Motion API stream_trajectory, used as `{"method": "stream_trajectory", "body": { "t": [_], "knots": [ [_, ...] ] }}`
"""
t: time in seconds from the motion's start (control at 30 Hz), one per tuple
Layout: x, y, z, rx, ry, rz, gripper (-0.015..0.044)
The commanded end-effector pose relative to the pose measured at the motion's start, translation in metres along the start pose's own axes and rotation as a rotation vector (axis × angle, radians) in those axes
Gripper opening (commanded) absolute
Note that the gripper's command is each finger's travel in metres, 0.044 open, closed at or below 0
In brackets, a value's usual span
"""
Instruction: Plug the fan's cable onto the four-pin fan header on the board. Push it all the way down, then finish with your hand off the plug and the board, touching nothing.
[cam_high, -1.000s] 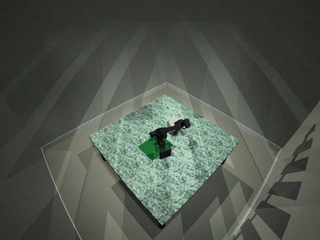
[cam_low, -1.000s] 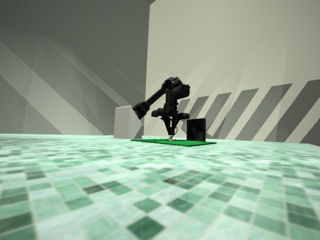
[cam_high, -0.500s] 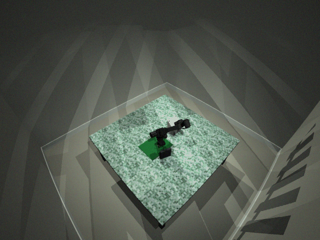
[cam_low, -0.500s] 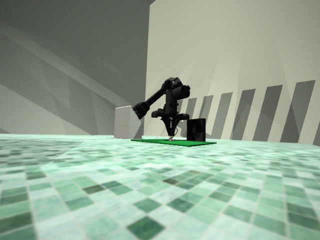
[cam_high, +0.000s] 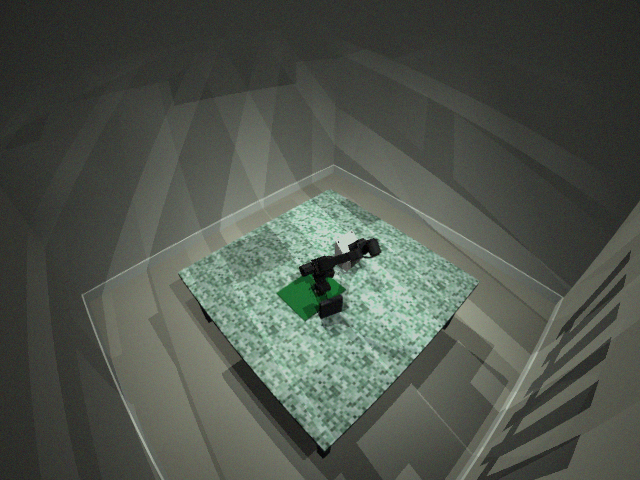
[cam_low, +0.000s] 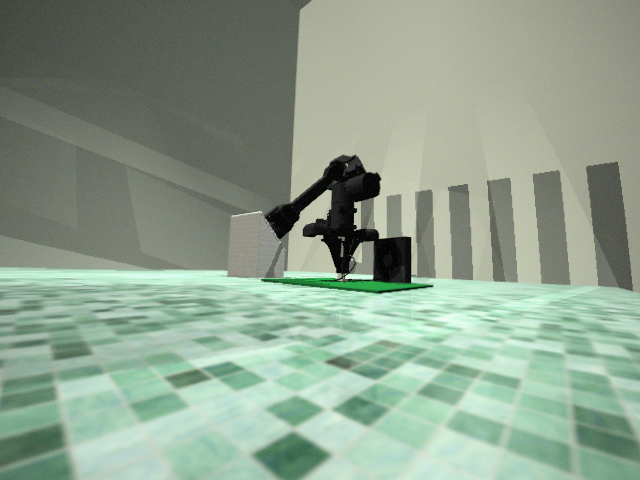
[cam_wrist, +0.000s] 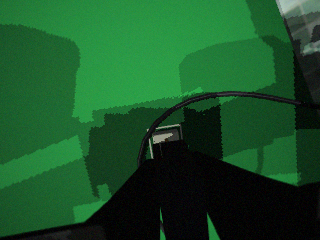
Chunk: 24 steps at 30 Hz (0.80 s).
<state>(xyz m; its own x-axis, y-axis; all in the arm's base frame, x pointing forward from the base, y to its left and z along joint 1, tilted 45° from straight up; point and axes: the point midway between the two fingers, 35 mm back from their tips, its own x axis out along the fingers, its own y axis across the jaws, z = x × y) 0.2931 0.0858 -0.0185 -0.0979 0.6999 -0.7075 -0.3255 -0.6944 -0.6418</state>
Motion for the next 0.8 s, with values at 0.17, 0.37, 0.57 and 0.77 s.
{"method": "stream_trajectory", "body": {
  "t": [0.17,0.37,0.57,0.77],
  "knots": [
    [0.006,0.000,0.000,0.005,-0.001,-0.004,0.0000],
    [0.010,0.000,0.000,0.005,-0.001,-0.004,0.0000],
    [0.014,0.000,0.000,0.005,-0.001,-0.004,0.0000],
    [0.012,0.000,0.000,0.003,0.003,-0.003,0.0053]
  ]
}}
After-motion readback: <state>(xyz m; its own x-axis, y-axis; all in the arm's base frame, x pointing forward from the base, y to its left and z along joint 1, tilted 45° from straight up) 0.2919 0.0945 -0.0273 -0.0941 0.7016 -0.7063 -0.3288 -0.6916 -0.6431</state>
